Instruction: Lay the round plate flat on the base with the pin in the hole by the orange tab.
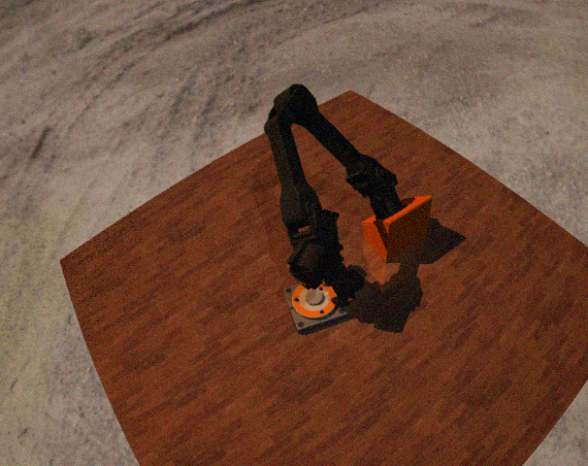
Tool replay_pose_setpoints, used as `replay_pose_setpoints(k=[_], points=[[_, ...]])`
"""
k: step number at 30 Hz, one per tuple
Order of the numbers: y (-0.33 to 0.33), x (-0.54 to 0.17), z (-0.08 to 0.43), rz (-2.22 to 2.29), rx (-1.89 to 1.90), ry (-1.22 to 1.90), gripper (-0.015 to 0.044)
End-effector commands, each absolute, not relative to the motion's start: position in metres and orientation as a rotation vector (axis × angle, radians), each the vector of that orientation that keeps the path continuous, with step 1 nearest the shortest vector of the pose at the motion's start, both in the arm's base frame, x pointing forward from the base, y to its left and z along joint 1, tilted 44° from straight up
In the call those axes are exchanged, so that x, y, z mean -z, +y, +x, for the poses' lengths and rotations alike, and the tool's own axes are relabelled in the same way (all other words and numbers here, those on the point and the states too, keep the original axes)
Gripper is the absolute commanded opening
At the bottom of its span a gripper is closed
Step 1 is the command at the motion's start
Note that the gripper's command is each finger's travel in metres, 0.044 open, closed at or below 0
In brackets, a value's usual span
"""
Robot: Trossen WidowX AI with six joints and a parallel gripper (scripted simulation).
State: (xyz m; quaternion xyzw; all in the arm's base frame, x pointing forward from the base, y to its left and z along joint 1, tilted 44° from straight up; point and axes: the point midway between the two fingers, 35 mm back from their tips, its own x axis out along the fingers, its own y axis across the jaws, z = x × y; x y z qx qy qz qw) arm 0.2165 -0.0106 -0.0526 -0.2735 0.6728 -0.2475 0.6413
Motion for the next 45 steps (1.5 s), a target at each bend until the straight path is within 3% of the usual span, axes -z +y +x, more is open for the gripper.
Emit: replay_pose_setpoints(k=[1, 45], points=[[-0.016, 0.048, 0.217, -0.627, 0.567, 1.53, 0.0], [-0.043, 0.023, 0.255, -0.628, 0.569, 1.528, 0.0]])
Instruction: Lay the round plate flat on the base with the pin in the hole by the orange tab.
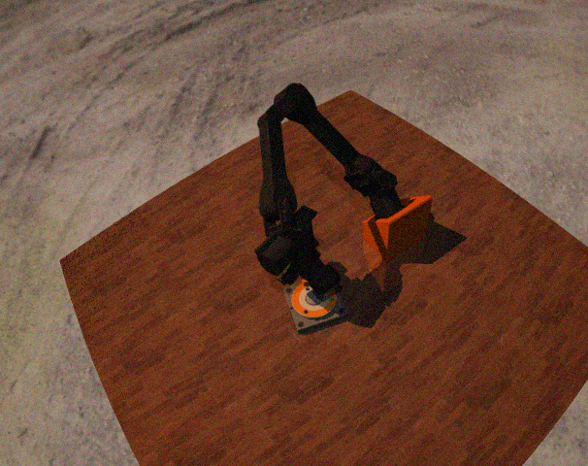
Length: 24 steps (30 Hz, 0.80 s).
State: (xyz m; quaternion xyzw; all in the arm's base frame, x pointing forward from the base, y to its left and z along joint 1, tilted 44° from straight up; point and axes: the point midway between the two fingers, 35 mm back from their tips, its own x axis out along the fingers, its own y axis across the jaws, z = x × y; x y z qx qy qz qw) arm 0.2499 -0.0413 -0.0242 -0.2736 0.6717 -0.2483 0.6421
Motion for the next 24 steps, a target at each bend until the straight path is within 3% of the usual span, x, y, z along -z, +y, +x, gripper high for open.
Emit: replay_pose_setpoints(k=[1, 24], points=[[-0.043, 0.022, 0.256, -0.628, 0.569, 1.528, 0.0], [-0.039, 0.022, 0.284, -0.628, 0.569, 1.527, 0.0]])
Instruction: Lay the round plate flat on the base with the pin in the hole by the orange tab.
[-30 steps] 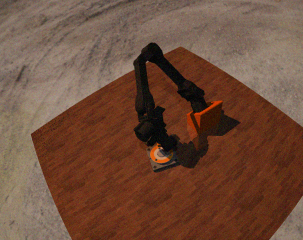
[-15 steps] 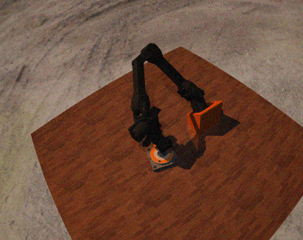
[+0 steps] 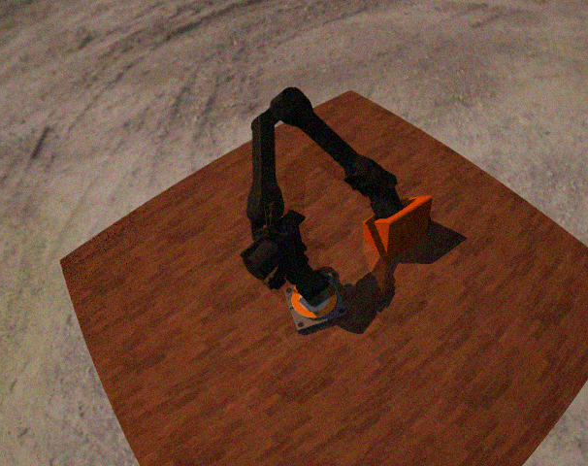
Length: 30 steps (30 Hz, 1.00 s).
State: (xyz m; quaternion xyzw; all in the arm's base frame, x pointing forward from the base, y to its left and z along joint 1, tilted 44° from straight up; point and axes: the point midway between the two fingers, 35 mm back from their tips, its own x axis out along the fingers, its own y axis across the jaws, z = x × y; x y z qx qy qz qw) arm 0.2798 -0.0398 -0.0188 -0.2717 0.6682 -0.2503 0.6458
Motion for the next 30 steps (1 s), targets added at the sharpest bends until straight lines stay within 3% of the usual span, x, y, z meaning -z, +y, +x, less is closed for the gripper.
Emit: replay_pose_setpoints(k=[1, 30], points=[[-0.039, 0.022, 0.285, -0.628, 0.569, 1.527, 0.0], [-0.024, 0.033, 0.309, -0.626, 0.569, 1.525, 0.0]])
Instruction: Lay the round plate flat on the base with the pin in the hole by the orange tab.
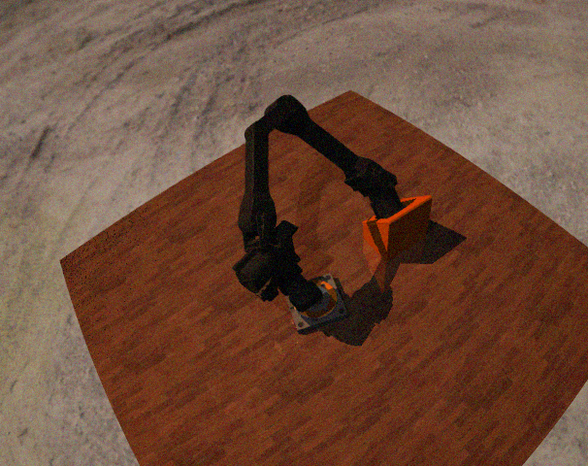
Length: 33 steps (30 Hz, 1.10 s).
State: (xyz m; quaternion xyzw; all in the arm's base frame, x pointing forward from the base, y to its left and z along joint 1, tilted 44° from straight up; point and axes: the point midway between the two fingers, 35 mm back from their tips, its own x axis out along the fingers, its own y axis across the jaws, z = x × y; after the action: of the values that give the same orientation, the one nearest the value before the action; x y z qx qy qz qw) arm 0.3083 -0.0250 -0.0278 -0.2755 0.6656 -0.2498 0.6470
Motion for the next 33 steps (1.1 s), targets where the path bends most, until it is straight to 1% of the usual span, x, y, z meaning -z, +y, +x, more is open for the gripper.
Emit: replay_pose_setpoints(k=[1, 15, 24, 33], points=[[-0.024, 0.033, 0.309, -0.626, 0.569, 1.525, 0.0], [-0.02, 0.039, 0.313, -0.626, 0.569, 1.525, 0.0], [0.007, 0.008, 0.311, -0.625, 0.567, 1.526, 0.0], [0.004, 0.015, 0.31, -0.642, 0.565, 1.532, 0.0]])
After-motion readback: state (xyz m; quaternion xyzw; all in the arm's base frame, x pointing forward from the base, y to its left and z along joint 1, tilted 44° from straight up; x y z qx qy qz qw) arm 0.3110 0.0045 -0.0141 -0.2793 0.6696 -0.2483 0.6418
